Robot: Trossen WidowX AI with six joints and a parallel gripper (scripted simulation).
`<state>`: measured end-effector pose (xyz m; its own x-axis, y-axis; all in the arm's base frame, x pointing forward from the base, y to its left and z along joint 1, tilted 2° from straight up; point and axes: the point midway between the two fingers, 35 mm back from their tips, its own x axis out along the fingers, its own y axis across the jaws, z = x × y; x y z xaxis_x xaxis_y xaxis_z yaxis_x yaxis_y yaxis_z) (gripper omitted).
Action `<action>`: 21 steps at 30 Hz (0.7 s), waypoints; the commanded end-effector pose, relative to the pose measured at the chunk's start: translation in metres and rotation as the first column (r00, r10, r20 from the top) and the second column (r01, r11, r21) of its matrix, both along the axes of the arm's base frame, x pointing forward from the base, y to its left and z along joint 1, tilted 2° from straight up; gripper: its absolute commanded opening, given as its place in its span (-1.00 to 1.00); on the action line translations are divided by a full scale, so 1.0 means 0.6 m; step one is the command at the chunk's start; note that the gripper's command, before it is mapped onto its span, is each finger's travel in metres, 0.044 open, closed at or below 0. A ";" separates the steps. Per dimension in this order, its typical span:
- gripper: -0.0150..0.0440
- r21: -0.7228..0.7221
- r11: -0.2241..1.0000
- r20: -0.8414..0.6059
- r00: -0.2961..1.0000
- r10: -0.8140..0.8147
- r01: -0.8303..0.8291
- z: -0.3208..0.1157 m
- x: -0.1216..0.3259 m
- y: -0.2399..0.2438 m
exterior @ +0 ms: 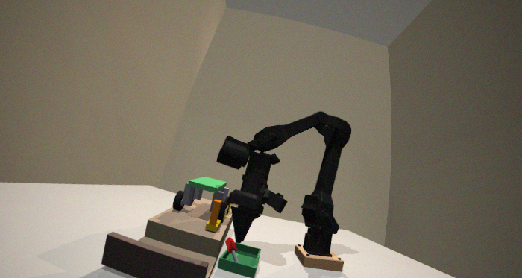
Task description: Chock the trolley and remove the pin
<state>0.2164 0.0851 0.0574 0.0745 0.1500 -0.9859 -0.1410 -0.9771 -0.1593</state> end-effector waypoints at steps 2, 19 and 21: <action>0.15 0.001 1.000 -0.007 1.000 0.004 -0.004 -0.005 -0.003 -0.003; 0.15 0.001 1.000 -0.007 1.000 0.004 -0.004 -0.010 -0.005 -0.008; 0.15 0.001 1.000 -0.007 1.000 0.004 -0.004 -0.011 -0.005 -0.009</action>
